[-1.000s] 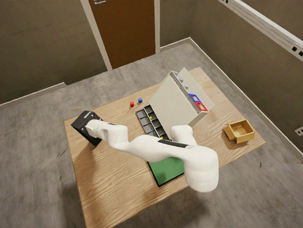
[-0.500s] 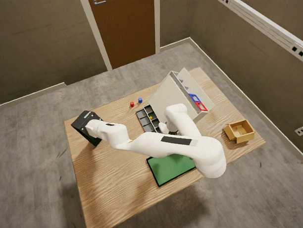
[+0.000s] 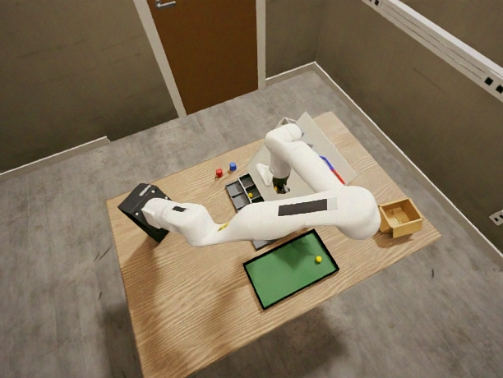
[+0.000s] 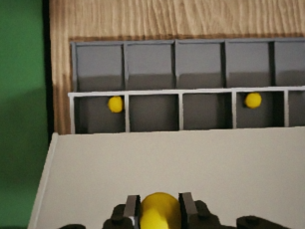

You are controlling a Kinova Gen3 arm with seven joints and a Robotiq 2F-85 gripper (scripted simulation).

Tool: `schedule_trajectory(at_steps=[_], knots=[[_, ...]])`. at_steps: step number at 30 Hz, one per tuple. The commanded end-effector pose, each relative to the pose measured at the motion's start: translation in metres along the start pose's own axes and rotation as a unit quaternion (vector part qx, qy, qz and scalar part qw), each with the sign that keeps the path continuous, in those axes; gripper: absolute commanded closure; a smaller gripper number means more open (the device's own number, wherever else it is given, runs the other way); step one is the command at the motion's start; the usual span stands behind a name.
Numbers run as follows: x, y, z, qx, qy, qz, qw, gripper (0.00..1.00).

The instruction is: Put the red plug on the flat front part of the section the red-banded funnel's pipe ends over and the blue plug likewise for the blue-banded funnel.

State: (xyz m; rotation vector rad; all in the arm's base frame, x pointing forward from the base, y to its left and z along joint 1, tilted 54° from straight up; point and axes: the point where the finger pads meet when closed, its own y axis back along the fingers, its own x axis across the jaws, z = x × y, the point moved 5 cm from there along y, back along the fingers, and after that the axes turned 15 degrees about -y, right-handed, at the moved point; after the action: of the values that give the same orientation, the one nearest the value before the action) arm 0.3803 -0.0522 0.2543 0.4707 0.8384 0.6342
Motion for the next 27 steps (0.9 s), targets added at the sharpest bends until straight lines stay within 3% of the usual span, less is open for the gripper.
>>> schedule_trajectory(at_steps=[1, 7, 8, 11, 17, 24, 25, 27], knots=[[0.033, 0.012, 0.004, -0.002, -0.003, -0.009, 1.0, 1.0], [0.033, 0.012, 0.004, -0.002, -0.003, -0.009, 1.0, 1.0], [0.095, 0.038, 0.006, -0.002, -0.005, -0.006, 1.0, 1.0], [0.106, 0.042, 0.006, -0.002, -0.005, -0.006, 1.0, 1.0], [0.168, 0.067, 0.008, -0.002, -0.005, -0.006, 1.0, 1.0], [0.168, 0.067, 0.008, -0.002, -0.005, -0.006, 1.0, 1.0], [0.176, 0.069, 0.008, 0.001, -0.01, -0.025, 1.0, 1.0], [0.176, 0.069, 0.008, 0.001, -0.01, -0.025, 1.0, 1.0]])
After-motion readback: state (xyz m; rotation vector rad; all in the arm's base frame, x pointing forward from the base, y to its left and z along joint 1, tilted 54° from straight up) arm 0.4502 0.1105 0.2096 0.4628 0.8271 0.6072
